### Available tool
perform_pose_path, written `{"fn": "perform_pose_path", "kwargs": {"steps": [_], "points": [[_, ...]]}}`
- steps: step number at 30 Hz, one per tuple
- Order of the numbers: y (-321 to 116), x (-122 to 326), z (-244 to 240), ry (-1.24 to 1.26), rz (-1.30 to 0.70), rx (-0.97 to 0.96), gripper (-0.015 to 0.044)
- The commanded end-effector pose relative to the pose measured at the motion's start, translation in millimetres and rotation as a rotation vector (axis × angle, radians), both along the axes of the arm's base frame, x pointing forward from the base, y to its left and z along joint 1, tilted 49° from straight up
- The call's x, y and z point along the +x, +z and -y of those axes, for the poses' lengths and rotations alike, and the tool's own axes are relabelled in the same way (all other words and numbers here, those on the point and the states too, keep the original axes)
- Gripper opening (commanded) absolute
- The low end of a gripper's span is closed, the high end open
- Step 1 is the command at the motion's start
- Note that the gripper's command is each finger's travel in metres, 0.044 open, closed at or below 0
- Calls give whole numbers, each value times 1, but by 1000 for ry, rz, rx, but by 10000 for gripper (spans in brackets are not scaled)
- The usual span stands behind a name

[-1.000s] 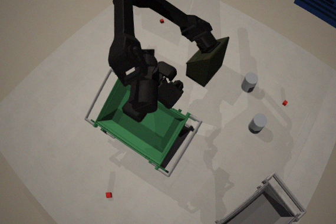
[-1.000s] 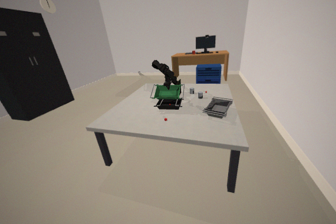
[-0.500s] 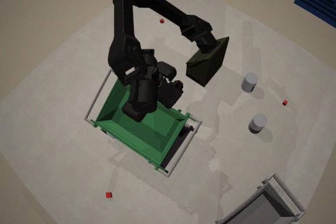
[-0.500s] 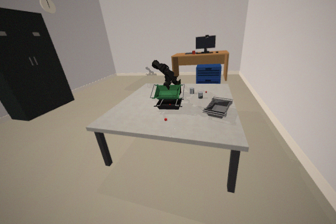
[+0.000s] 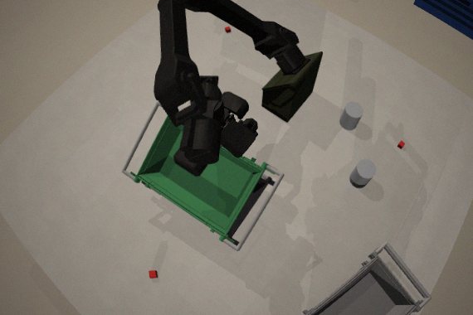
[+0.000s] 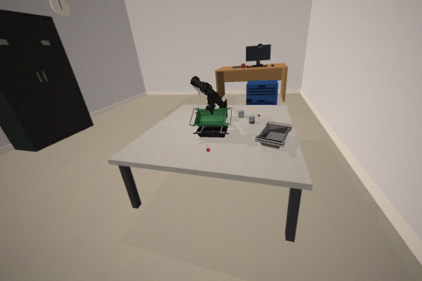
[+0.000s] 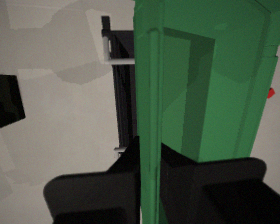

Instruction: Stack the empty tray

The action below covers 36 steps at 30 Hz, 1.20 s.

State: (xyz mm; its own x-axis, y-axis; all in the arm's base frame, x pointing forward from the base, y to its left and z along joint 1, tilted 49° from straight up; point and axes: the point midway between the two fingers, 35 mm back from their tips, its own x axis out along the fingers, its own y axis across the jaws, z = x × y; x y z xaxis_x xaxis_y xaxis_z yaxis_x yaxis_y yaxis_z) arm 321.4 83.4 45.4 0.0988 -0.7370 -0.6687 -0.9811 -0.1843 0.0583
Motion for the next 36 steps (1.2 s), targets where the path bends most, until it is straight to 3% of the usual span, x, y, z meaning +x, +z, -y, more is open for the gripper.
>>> {"fn": "perform_pose_path", "kwargs": {"steps": [1,36], "points": [[-2,3,0,21,13,1,0],[-29,-7,34,20,14,-3,0]]}}
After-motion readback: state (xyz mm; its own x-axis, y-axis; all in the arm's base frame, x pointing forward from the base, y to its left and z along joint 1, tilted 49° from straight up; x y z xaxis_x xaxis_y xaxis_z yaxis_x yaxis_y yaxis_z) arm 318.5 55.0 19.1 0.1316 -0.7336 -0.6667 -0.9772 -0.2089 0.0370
